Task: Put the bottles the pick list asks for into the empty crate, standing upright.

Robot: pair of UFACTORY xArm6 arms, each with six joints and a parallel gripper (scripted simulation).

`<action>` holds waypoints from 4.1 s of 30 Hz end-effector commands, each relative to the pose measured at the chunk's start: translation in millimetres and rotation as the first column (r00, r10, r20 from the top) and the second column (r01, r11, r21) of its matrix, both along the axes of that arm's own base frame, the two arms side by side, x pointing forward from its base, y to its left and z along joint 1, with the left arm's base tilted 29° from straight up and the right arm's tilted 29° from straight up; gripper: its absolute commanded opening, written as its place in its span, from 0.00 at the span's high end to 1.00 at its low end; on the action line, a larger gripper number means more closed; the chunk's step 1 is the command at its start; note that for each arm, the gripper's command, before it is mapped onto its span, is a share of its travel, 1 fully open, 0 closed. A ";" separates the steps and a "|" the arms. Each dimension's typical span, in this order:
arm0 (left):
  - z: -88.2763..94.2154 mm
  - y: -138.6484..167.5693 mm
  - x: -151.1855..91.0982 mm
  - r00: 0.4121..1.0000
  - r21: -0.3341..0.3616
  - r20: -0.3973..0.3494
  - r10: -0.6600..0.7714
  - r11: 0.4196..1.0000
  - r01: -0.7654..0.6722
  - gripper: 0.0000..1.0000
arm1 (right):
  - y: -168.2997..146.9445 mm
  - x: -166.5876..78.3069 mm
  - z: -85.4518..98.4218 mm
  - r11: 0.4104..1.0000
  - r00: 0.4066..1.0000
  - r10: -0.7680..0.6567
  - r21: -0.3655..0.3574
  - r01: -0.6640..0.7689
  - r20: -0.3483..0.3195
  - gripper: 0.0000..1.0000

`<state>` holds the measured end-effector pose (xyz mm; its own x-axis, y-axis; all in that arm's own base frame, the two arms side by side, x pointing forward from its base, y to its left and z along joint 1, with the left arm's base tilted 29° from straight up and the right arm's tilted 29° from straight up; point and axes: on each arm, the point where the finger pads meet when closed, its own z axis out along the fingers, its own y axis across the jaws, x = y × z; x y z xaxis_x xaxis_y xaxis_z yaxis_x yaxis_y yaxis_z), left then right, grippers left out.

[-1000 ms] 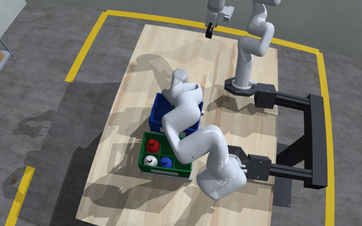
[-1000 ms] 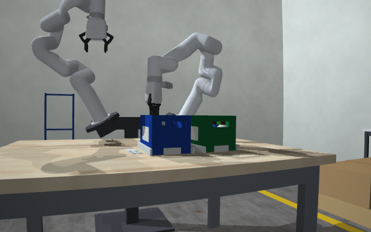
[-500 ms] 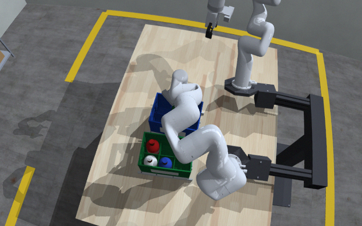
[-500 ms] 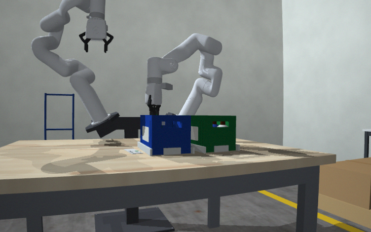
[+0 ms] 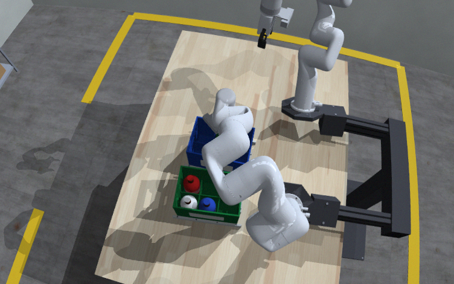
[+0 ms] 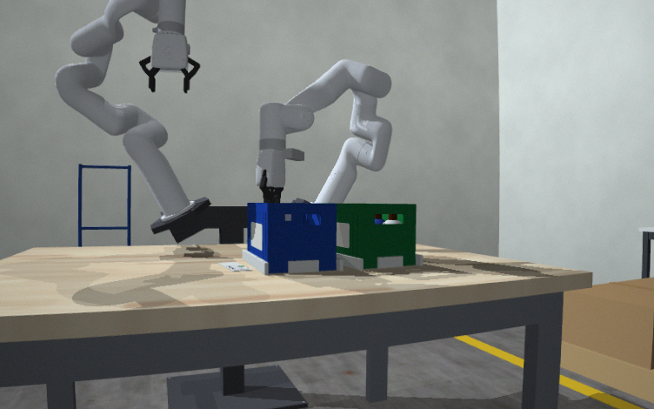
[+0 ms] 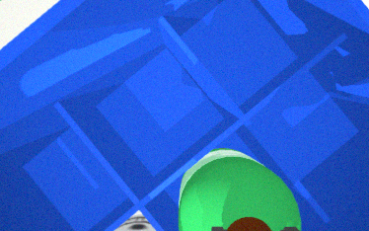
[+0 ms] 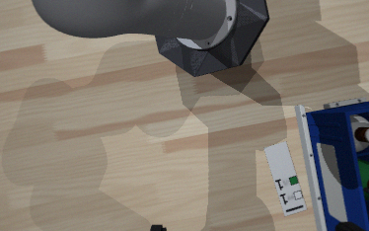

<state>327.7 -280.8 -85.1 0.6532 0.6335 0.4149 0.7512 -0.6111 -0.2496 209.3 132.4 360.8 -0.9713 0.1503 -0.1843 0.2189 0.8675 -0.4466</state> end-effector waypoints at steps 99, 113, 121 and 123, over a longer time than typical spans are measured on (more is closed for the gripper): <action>65.0 -36.5 -5.9 1.000 -0.005 0.003 -0.001 1.000 0.001 0.35 | 0.5 0.2 0.7 1.000 1.000 0.000 0.002 0.000 0.001 0.00; 101.3 0.9 -14.9 1.000 -0.005 0.003 -0.001 1.000 0.001 0.35 | 0.5 0.2 0.7 1.000 1.000 0.000 0.002 0.000 0.001 0.00; 128.9 28.5 -23.9 1.000 -0.004 0.003 -0.001 1.000 0.001 0.35 | 0.5 0.2 0.7 1.000 1.000 0.000 0.002 0.000 0.001 0.00; 128.9 28.5 -23.9 1.000 -0.004 0.003 -0.001 1.000 0.001 0.35 | 0.5 0.2 0.7 1.000 1.000 0.000 0.002 0.000 0.001 0.00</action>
<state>305.6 -257.4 34.7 0.6524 0.6337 0.4157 0.7519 -0.6100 -0.2502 209.3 132.4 360.8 -0.9713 0.1503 -0.1843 0.2189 0.8675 -0.4466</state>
